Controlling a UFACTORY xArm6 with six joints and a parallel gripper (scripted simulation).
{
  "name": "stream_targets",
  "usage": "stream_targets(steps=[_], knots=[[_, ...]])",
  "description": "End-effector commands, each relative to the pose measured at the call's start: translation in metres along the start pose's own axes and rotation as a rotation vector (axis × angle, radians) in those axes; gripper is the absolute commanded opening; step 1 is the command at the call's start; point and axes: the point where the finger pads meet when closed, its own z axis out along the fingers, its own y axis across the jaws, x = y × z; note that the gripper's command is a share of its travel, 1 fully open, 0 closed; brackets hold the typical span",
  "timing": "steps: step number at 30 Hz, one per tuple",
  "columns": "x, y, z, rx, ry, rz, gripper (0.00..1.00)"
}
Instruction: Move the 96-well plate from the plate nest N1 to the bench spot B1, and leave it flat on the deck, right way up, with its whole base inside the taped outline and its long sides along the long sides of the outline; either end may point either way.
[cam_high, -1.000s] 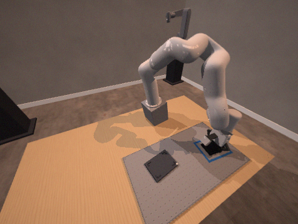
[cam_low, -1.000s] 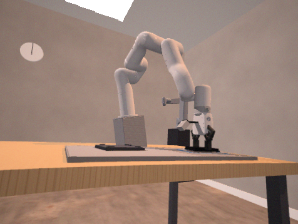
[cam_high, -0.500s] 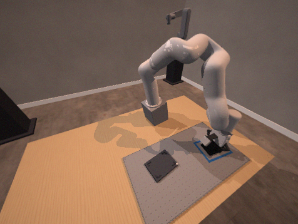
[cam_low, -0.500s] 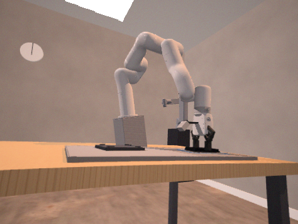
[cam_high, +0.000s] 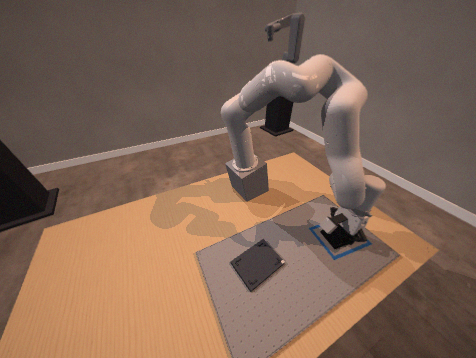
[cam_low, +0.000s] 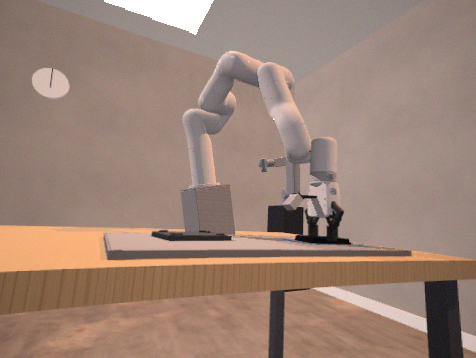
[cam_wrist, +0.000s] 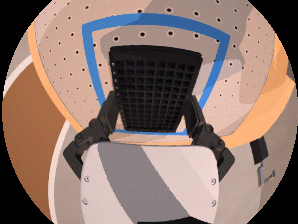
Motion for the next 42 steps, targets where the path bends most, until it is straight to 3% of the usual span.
stream_targets(steps=[1, 28, 35, 42], knots=[[-0.001, -0.002, -0.001, 0.004, -0.002, 0.0, 1.0], [-0.001, -0.002, -0.001, 0.004, -0.003, 0.0, 1.0], [-0.001, -0.002, -0.02, 0.004, -0.003, 0.0, 1.0], [-0.001, -0.002, -0.02, 0.004, -0.003, 0.0, 1.0]])
